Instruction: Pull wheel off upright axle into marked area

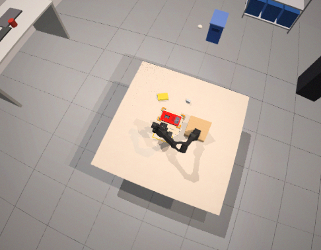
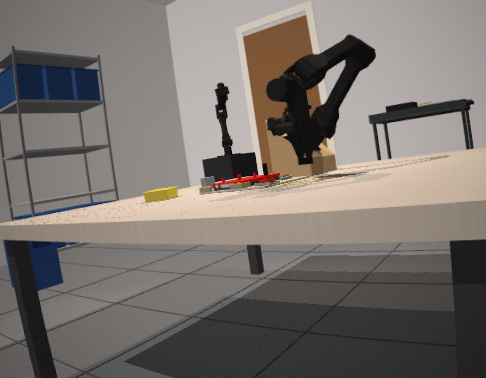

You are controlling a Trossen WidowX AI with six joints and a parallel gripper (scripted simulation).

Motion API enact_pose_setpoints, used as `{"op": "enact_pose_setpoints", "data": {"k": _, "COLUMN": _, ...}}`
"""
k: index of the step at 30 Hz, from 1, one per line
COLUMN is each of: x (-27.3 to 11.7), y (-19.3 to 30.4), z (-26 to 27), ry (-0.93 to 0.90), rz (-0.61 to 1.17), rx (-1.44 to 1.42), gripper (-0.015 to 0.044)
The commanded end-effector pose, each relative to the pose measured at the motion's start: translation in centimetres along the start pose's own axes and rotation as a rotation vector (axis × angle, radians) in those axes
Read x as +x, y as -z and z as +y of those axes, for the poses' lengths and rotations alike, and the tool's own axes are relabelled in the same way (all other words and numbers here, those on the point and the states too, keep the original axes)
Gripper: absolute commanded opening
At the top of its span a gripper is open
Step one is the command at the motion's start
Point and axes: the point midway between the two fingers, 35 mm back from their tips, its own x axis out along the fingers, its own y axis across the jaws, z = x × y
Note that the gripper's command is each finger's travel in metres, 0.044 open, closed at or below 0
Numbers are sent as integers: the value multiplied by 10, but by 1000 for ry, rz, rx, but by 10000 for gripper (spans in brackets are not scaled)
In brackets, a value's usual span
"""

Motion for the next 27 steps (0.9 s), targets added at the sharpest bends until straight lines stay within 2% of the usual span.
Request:
{"op": "enact_pose_setpoints", "data": {"k": 1, "x": 24, "y": 1, "z": -3, "ry": 9, "rz": 6, "rx": 9, "gripper": 0}}
{"op": "enact_pose_setpoints", "data": {"k": 6, "x": 47, "y": 2, "z": -6, "ry": 10, "rz": 11, "rx": 9, "gripper": 0}}
{"op": "enact_pose_setpoints", "data": {"k": 11, "x": 48, "y": 2, "z": -6, "ry": 10, "rz": 11, "rx": 9, "gripper": 0}}
{"op": "enact_pose_setpoints", "data": {"k": 22, "x": 42, "y": 2, "z": -5, "ry": 9, "rz": 6, "rx": 4, "gripper": 289}}
{"op": "enact_pose_setpoints", "data": {"k": 27, "x": 0, "y": 0, "z": -3, "ry": 10, "rz": 6, "rx": 8, "gripper": 300}}
